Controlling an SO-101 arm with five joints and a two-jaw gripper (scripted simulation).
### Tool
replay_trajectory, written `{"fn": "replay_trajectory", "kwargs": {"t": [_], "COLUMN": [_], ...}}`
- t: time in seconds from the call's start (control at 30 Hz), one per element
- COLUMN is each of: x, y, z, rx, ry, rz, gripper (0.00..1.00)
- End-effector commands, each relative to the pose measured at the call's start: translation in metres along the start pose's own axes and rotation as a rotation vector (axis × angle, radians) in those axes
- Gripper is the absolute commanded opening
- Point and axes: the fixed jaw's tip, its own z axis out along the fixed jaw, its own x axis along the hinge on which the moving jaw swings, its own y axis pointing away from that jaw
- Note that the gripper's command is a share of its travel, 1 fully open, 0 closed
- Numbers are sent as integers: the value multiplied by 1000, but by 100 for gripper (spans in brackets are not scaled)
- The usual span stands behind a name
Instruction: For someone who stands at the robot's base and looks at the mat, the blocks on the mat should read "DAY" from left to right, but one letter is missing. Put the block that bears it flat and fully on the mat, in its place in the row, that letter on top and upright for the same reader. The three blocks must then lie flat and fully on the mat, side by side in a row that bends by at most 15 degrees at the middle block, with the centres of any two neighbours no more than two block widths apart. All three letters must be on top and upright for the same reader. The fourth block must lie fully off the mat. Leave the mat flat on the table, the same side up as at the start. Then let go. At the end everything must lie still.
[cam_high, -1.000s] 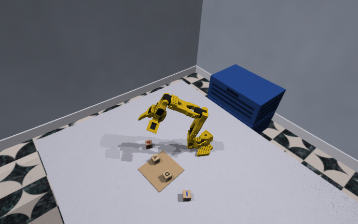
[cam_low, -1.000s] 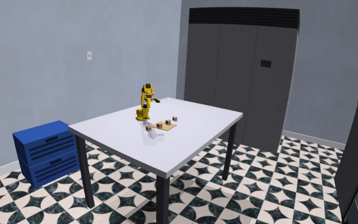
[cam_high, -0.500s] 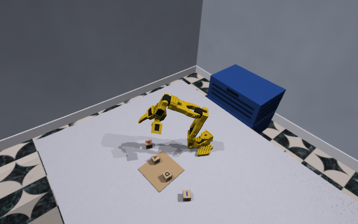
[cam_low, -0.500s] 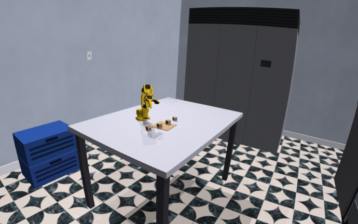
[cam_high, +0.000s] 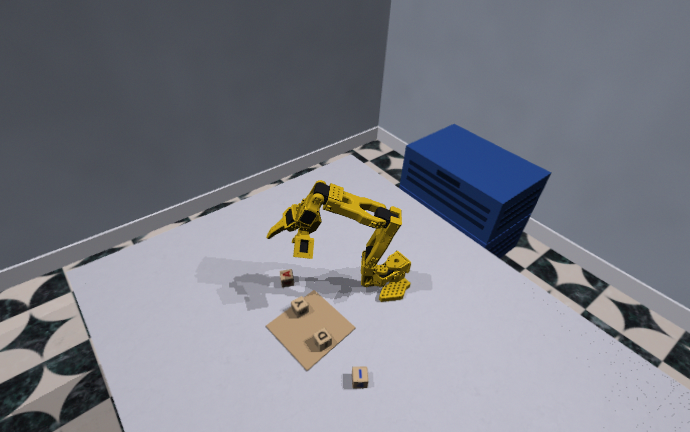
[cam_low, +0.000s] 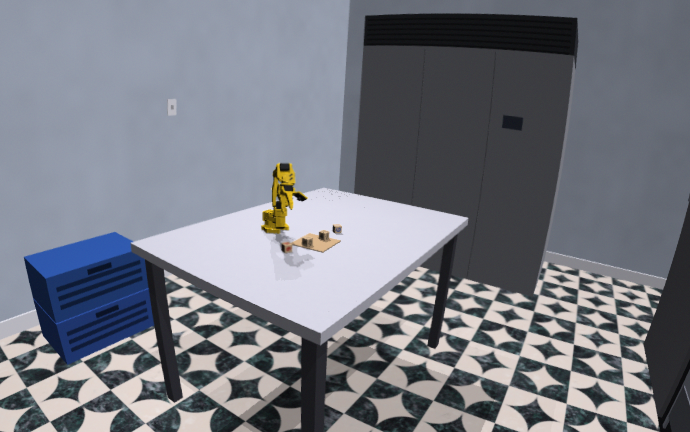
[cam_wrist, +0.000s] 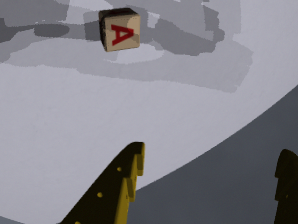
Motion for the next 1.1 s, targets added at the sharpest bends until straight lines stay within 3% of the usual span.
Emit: {"fn": "replay_trajectory", "kwargs": {"t": [0.0, 0.17, 0.4, 0.47, 0.73, 0.87, 1.07], "x": [2, 1, -4, -4, -11, -12, -13], "y": [-5, -2, 12, 12, 34, 39, 39], "z": [-6, 3, 34, 34, 64, 69, 70], "rx": [45, -9, -188, -188, -384, -421, -425], "ry": [15, -3, -64, -64, -130, -142, -144], "rz": [-1, -1, -1, -1, -1, -1, -1], "gripper": [35, 35, 35, 35, 35, 35, 35]}}
